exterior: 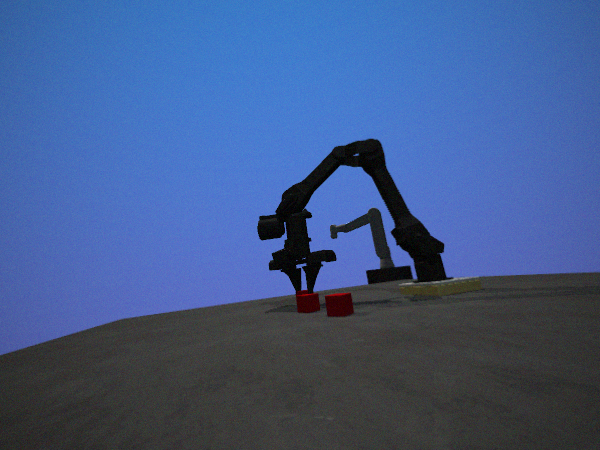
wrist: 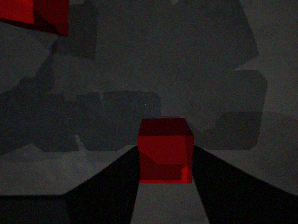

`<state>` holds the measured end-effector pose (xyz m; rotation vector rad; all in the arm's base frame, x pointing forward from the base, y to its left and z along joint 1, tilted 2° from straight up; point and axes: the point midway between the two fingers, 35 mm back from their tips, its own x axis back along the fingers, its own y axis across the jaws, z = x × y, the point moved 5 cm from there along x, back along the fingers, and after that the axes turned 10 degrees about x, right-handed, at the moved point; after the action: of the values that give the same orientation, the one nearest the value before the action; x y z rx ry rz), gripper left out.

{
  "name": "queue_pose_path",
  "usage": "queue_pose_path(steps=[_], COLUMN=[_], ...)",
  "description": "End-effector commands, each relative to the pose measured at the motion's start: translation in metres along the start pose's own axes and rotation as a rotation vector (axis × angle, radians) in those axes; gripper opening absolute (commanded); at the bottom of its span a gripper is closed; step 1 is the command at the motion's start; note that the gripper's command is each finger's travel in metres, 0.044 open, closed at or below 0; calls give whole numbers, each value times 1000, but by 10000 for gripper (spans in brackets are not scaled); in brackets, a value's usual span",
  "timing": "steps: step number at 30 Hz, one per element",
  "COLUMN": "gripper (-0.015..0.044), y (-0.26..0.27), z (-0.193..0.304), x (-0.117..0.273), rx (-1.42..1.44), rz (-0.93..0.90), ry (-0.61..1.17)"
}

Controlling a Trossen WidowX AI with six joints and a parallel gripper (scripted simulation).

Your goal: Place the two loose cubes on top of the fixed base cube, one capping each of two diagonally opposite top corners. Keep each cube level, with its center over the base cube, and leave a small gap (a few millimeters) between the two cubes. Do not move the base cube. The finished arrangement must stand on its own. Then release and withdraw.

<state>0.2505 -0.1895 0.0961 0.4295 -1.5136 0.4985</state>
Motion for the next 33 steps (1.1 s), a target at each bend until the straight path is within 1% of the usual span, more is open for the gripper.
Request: queue_pose_path(steps=[1,27,33], gripper=[105,105,105], y=[-3,0,1], z=[-1,1,-1], x=[15,97,99], rx=[6,6,14], rz=[7,7,6], ry=[-5,-5,-6])
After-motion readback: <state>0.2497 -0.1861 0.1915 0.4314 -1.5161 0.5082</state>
